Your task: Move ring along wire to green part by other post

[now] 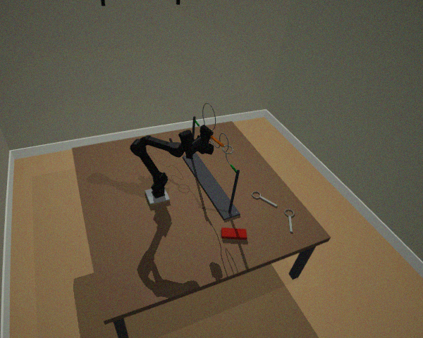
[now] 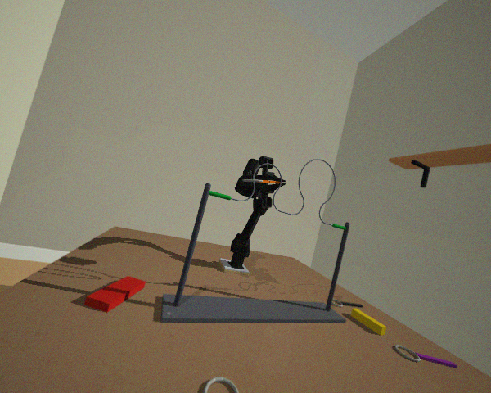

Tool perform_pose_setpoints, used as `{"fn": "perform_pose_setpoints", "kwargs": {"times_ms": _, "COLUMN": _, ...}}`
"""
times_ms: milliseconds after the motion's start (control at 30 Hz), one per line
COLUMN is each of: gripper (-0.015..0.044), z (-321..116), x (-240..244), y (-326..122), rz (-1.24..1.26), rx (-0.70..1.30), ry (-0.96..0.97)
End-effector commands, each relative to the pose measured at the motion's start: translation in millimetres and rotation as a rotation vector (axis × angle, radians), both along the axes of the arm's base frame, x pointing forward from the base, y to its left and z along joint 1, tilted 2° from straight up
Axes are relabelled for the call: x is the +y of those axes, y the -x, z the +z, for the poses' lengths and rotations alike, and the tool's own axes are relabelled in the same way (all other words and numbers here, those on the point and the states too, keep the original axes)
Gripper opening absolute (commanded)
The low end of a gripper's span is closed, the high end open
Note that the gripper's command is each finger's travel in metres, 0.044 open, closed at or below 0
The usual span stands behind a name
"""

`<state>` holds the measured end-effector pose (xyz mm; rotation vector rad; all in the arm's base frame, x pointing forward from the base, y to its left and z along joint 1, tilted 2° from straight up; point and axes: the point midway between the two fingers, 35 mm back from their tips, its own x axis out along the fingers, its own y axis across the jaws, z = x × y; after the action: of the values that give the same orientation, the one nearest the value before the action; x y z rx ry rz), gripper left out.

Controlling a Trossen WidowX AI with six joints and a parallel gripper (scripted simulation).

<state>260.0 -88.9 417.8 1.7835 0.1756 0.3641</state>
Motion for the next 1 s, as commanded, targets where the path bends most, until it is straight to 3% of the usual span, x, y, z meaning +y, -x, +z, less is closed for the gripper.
{"fn": "perform_pose_setpoints", "kwargs": {"times_ms": 0, "gripper": -0.015, "z": 0.6, "x": 1.2, "y": 0.5, "rz": 0.0, "rx": -0.001, "ry": 0.053}}
{"fn": "perform_pose_setpoints", "kwargs": {"times_ms": 967, "gripper": -0.015, "z": -28.0, "x": -3.8, "y": 9.0, "rz": 0.066, "rx": 0.047, "ry": 0.487}}
